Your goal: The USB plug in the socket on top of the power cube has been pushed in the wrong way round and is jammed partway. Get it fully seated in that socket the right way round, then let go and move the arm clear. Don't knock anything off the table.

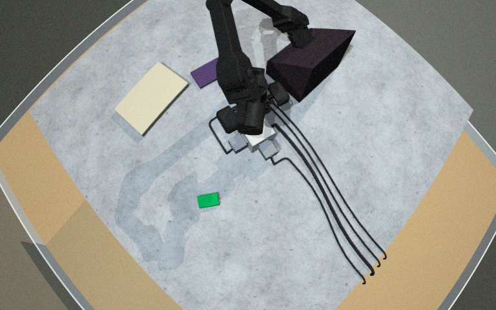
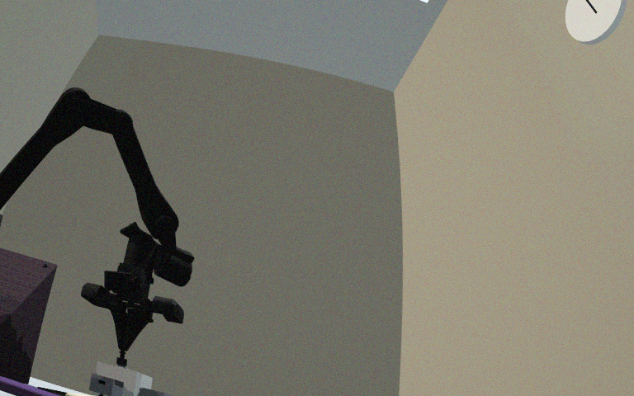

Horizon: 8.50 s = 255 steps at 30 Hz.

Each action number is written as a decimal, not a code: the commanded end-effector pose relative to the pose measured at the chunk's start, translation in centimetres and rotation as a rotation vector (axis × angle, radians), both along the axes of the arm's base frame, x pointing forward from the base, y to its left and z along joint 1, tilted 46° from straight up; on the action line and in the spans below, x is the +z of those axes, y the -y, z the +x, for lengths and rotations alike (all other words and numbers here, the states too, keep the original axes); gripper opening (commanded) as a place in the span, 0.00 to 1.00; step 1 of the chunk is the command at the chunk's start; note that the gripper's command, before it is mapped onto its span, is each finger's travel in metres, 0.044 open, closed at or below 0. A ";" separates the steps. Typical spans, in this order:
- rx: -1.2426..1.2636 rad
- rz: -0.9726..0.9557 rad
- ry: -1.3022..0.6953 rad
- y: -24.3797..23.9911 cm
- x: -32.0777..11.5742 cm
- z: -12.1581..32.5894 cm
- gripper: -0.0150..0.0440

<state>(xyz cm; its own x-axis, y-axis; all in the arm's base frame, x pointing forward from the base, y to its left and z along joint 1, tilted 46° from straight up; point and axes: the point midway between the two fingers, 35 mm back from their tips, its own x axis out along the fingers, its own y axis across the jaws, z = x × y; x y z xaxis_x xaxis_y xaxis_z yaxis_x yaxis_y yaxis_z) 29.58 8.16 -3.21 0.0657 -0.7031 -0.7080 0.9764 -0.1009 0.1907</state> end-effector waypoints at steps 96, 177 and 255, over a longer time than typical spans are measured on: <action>0.809 -0.079 -0.802 -1.9 1.9 -0.2 0.25; 2.224 -0.211 -2.214 -1.9 1.9 -0.2 0.25; 2.277 -0.226 -2.175 -1.7 1.1 -0.1 0.25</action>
<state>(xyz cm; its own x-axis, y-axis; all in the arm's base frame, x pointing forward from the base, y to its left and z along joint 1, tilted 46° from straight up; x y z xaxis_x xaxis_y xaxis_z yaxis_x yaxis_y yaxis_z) 29.55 9.81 -1.99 0.0791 -0.6790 -0.7298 -0.9784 0.0875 -0.1875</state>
